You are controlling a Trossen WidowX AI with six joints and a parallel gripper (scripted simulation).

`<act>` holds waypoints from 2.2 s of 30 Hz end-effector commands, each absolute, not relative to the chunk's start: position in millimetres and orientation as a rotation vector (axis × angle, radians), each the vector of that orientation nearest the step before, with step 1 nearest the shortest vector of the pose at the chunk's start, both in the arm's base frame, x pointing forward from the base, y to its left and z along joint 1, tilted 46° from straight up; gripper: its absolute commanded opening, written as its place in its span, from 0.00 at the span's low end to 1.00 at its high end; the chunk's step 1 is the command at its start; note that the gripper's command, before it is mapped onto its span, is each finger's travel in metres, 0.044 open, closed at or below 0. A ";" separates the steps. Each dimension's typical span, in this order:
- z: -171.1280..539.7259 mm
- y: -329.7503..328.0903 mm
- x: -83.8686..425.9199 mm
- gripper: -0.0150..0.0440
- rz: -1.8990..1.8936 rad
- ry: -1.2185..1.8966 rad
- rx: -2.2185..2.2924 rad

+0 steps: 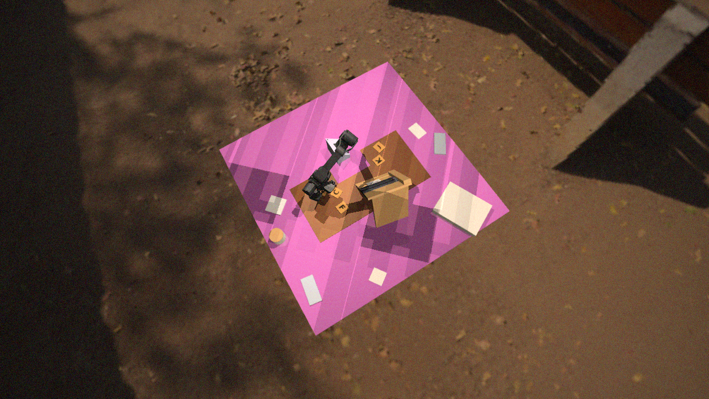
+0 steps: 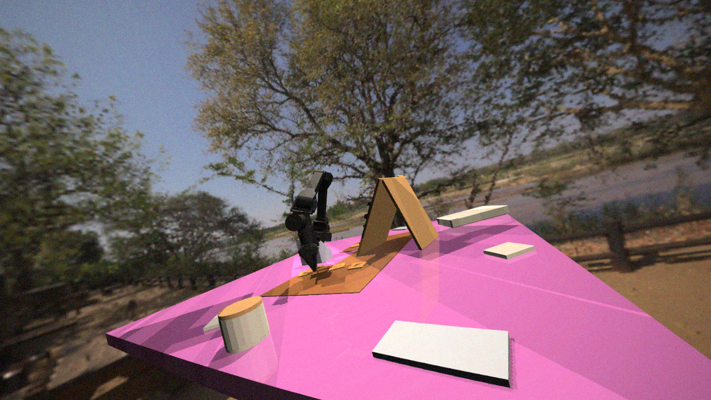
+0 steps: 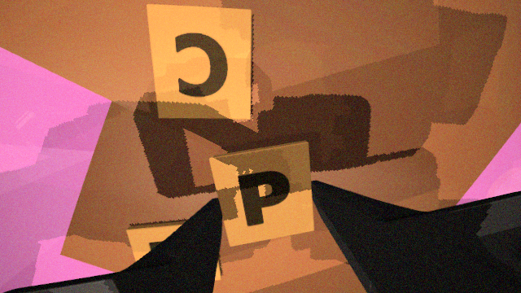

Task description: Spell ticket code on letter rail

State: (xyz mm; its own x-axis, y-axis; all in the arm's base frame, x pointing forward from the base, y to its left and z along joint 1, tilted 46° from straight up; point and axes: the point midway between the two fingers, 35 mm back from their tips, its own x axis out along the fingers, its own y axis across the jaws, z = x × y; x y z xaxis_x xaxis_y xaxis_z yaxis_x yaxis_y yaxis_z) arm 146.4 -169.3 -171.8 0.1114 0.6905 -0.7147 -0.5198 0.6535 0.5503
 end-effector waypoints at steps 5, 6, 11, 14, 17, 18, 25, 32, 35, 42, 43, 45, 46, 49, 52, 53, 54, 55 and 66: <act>-167.6 -173.4 145.8 0.25 0.897 1.157 0.172; -167.2 -173.8 145.8 0.25 0.897 1.157 0.172; -164.9 -176.0 145.5 0.25 0.896 1.158 0.172; -163.5 -177.3 145.3 0.25 0.896 1.158 0.172; -164.1 -177.1 147.8 0.25 0.872 1.160 0.183; -163.3 -178.8 150.4 0.25 0.843 1.164 0.190; -153.7 -193.7 172.8 0.25 0.611 1.169 0.260; -138.9 -207.7 194.9 0.25 0.404 1.127 0.342; -131.0 -213.0 204.1 0.25 0.325 1.097 0.381; -109.0 -223.7 224.7 0.25 0.168 1.004 0.478; -105.5 -225.0 227.5 0.25 0.149 0.989 0.493; -98.3 -227.3 233.0 0.25 0.113 0.957 0.523; -94.5 -228.3 235.6 0.25 0.096 0.941 0.538; -82.8 -230.8 243.3 0.25 0.052 0.890 0.584; -70.4 -232.7 250.6 0.25 0.015 0.837 0.631; -66.2 -233.1 252.9 0.25 0.004 0.819 0.647; -61.8 -233.4 255.1 0.25 -0.006 0.801 0.663; -57.5 -233.7 257.3 0.25 -0.015 0.783 0.680; -9.7 -230.8 275.8 0.25 -0.057 0.599 0.851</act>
